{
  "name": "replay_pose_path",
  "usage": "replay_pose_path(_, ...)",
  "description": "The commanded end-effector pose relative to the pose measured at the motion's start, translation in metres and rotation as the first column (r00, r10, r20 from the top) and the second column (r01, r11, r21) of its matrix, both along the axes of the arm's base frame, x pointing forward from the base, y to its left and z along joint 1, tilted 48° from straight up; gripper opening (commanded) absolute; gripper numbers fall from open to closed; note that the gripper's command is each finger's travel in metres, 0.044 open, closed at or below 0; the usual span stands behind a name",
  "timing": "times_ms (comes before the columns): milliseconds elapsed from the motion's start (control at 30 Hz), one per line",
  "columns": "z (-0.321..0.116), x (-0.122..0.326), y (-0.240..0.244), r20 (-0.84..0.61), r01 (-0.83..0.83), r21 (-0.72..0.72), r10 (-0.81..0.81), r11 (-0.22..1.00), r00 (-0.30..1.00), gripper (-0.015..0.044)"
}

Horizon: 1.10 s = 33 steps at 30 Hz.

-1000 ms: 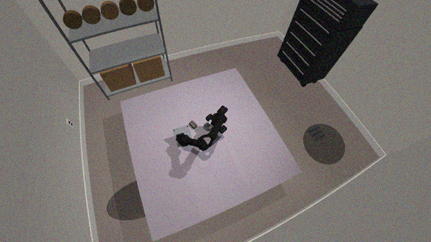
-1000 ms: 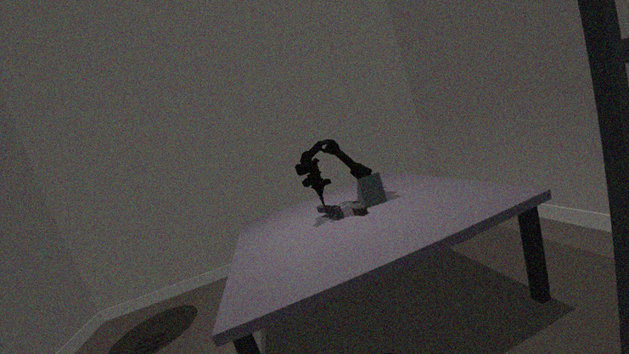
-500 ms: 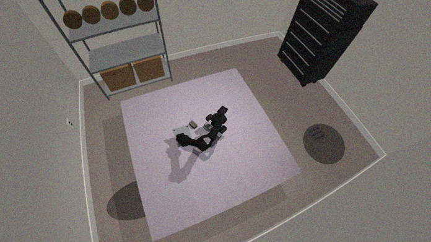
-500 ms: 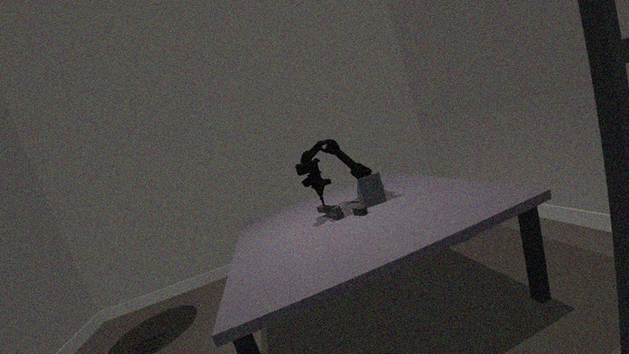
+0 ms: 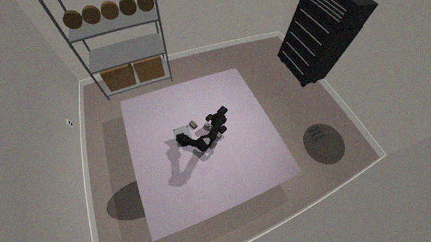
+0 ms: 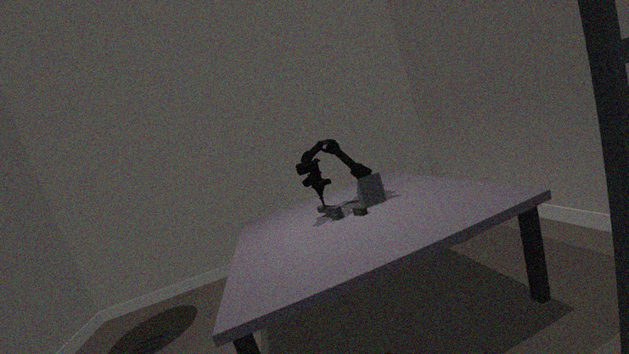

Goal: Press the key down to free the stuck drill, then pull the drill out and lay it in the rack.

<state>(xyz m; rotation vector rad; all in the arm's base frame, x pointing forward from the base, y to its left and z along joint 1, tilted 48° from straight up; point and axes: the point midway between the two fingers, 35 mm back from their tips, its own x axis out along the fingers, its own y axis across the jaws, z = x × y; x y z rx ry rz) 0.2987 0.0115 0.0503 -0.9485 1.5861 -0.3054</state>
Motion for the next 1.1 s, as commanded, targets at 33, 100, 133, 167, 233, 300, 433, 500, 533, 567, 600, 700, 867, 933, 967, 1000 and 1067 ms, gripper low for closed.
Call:
replay_pose_path(33, -0.0109, -0.0033, -0.0235, -0.029, 0.047, -0.032, -0.048, 0.998, 0.998, 0.0000)
replay_pose_path(100, -0.0112, -0.0032, -0.0239, -0.029, 0.047, -0.032, -0.048, 0.998, 0.998, 0.0000)
replay_pose_path(133, -0.0113, -0.0032, -0.0241, -0.029, 0.047, -0.032, -0.048, 0.998, 0.998, 0.0000)
replay_pose_path(167, -0.0112, -0.0031, -0.0241, -0.029, 0.047, -0.032, -0.048, 0.998, 0.998, 0.0000)
replay_pose_path(233, -0.0112, -0.0031, -0.0242, -0.029, 0.047, -0.032, -0.048, 0.998, 0.998, 0.0000)
replay_pose_path(300, -0.0114, -0.0030, -0.0244, -0.029, 0.047, -0.032, -0.048, 0.998, 0.998, 0.0000)
replay_pose_path(433, -0.0116, -0.0028, -0.0247, -0.029, 0.047, -0.032, -0.048, 0.998, 0.998, 0.0000)
replay_pose_path(500, -0.0117, -0.0027, -0.0249, -0.029, 0.047, -0.032, -0.048, 0.998, 0.998, 0.0000)
replay_pose_path(533, -0.0117, -0.0027, -0.0250, -0.029, 0.047, -0.032, -0.048, 0.998, 0.998, 0.0000)
replay_pose_path(567, -0.0118, -0.0026, -0.0251, -0.029, 0.047, -0.032, -0.048, 0.998, 0.998, 0.0000)
replay_pose_path(600, -0.0118, -0.0026, -0.0252, -0.029, 0.047, -0.032, -0.048, 0.998, 0.998, 0.0000)
replay_pose_path(700, -0.0120, -0.0025, -0.0255, -0.029, 0.047, -0.032, -0.048, 0.998, 0.998, 0.0000)
replay_pose_path(867, -0.0125, -0.0023, -0.0262, -0.029, 0.047, -0.032, -0.048, 0.998, 0.998, 0.0000)
replay_pose_path(933, -0.0127, -0.0023, -0.0265, -0.028, 0.047, -0.032, -0.048, 0.998, 0.998, 0.0000)
replay_pose_path(967, -0.0128, -0.0023, -0.0267, -0.028, 0.047, -0.032, -0.048, 0.998, 0.998, 0.0000)
replay_pose_path(1000, -0.0130, -0.0023, -0.0269, -0.028, 0.047, -0.032, -0.048, 0.998, 0.998, 0.0000)
replay_pose_path(1067, -0.0132, -0.0022, -0.0273, -0.028, 0.047, -0.032, -0.048, 0.998, 0.998, 0.0000)
